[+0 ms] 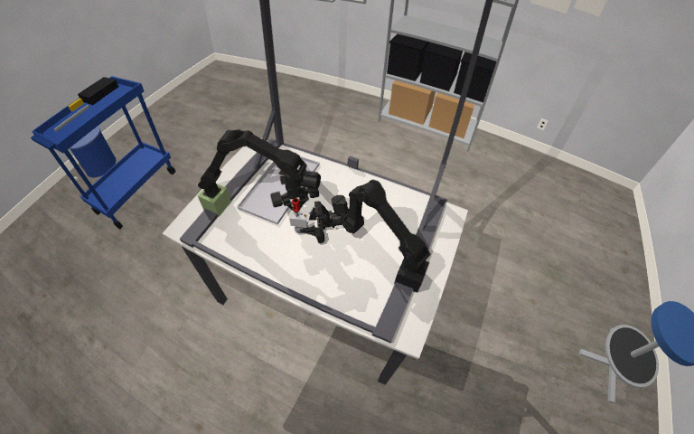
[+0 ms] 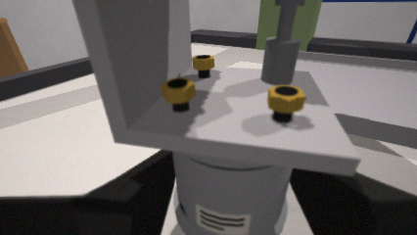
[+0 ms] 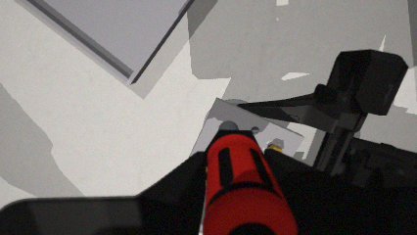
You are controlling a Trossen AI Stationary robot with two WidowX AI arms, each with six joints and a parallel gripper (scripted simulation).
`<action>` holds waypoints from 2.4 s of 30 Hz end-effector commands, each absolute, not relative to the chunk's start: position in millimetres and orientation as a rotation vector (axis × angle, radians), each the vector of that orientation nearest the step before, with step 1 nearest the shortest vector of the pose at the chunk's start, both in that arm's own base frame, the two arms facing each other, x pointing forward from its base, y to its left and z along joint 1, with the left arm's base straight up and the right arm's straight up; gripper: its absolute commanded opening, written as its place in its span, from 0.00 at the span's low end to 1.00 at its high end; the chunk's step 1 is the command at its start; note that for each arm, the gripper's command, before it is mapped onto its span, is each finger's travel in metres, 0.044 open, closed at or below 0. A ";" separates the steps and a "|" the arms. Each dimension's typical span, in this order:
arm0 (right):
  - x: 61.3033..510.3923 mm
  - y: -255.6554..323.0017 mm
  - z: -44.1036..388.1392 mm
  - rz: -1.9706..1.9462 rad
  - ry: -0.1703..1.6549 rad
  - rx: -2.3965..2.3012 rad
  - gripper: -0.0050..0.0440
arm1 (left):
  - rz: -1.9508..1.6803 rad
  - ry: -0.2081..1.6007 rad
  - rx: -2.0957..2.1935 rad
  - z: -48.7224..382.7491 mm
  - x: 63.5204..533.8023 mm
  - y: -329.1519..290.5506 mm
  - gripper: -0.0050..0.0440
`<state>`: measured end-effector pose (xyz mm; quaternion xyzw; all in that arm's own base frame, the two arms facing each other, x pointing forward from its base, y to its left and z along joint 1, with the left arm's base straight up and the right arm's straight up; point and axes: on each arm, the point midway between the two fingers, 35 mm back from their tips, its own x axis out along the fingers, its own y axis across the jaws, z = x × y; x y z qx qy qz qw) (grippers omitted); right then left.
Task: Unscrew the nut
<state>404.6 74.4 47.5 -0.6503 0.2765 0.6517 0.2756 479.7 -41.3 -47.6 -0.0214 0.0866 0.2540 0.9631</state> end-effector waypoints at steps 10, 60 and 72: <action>409.1 74.1 60.0 1.718 0.722 -1.773 0.61 | 0.514 0.142 -0.063 -32.7 487.1 -42.0 0.60; 409.4 73.9 55.1 0.883 1.351 -0.901 0.61 | 0.514 0.142 -0.063 -32.7 487.1 -42.0 0.60; 408.9 73.9 54.7 0.536 1.480 -0.539 0.61 | 0.514 0.142 -0.063 -32.7 487.1 -42.0 0.60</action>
